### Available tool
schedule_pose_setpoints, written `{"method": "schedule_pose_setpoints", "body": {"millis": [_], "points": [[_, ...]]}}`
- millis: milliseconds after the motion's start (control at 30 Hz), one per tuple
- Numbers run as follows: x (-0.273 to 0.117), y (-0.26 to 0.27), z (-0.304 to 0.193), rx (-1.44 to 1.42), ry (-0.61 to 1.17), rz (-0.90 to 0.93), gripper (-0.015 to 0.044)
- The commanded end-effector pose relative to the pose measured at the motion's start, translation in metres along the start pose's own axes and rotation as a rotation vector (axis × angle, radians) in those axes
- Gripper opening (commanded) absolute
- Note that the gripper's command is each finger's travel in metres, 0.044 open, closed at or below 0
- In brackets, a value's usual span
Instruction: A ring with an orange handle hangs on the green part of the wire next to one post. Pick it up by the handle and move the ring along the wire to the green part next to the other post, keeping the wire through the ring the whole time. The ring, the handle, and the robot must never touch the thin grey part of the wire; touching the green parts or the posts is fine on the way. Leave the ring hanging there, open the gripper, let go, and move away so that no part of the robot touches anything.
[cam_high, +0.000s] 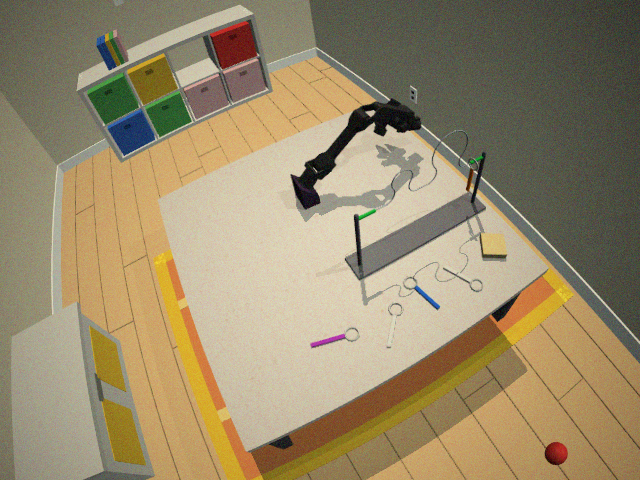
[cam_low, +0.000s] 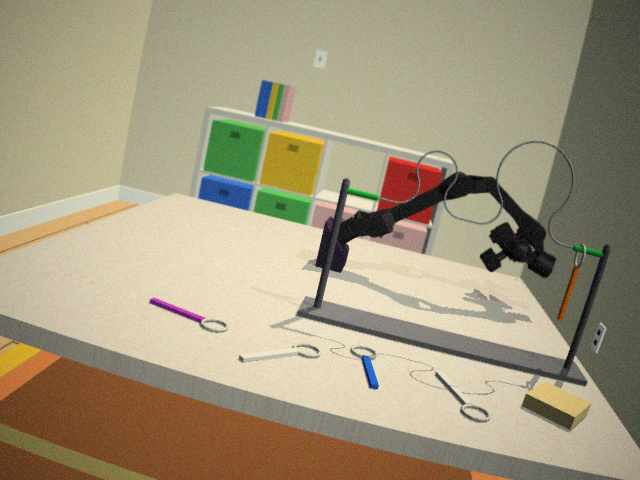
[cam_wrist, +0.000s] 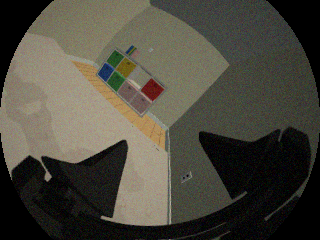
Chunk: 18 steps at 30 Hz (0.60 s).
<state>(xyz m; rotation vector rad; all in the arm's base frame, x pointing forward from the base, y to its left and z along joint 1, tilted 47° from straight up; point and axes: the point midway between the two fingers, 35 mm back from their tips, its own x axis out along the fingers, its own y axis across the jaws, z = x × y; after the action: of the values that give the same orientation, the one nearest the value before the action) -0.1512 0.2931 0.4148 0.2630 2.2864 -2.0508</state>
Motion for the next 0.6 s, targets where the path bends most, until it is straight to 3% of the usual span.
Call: {"method": "schedule_pose_setpoints", "body": {"millis": [0,267,567], "points": [[-0.001,0.001,-0.001,0.004,0.005,0.004,0.0374],[-0.051,0.033,-0.05,0.213,0.349,0.195,0.0164],[-0.152,0.055,-0.102,0.494,0.929,0.232,0.016]]}}
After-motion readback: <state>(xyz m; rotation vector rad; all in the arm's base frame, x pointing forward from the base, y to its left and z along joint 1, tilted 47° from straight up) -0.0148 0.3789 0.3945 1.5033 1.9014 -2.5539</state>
